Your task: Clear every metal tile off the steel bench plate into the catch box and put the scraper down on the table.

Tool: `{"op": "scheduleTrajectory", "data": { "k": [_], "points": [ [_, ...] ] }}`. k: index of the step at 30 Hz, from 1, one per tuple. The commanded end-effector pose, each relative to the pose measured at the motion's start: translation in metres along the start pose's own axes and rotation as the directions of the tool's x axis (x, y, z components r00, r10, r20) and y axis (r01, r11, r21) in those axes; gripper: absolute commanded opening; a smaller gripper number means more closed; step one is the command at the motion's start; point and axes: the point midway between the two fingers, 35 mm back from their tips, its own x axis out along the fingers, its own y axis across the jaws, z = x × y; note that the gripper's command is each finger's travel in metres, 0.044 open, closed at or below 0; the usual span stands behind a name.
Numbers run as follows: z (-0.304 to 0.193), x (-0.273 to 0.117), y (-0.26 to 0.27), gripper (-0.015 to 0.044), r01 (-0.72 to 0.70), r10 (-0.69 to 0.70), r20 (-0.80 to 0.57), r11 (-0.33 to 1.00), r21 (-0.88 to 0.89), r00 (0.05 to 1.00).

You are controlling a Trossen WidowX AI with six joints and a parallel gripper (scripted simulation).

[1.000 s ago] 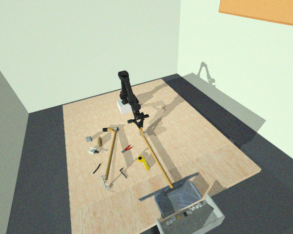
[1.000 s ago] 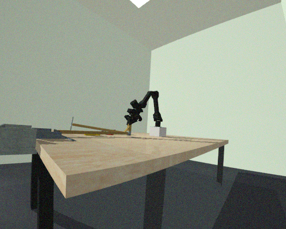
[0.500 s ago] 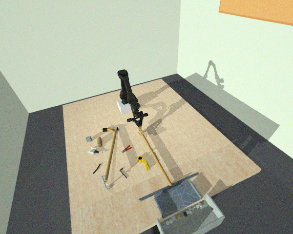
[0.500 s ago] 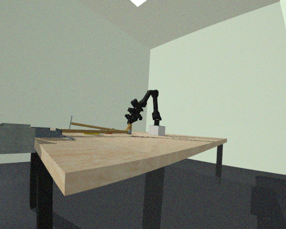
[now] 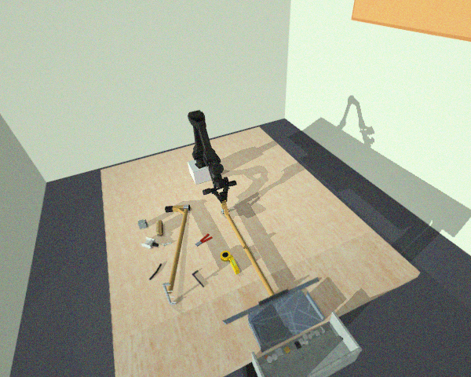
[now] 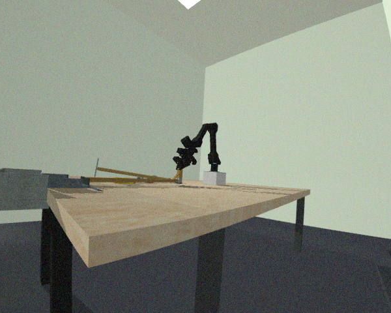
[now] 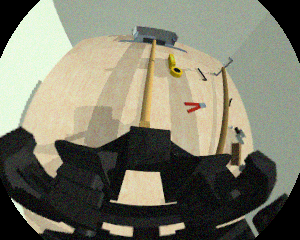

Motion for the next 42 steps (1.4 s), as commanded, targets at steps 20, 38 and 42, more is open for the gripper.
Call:
{"op": "scheduleTrajectory", "data": {
  "k": [20,38,42],
  "points": [
    [-0.024,-0.017,-0.001,0.0000,0.003,-0.003,0.012,1.000,0.005,1.000],
    [-0.034,-0.021,-0.001,0.0000,0.001,-0.001,0.005,1.000,0.001,1.000],
    [-0.034,-0.021,-0.001,0.0000,0.000,0.000,0.004,1.000,0.001,1.000]
  ]
}}
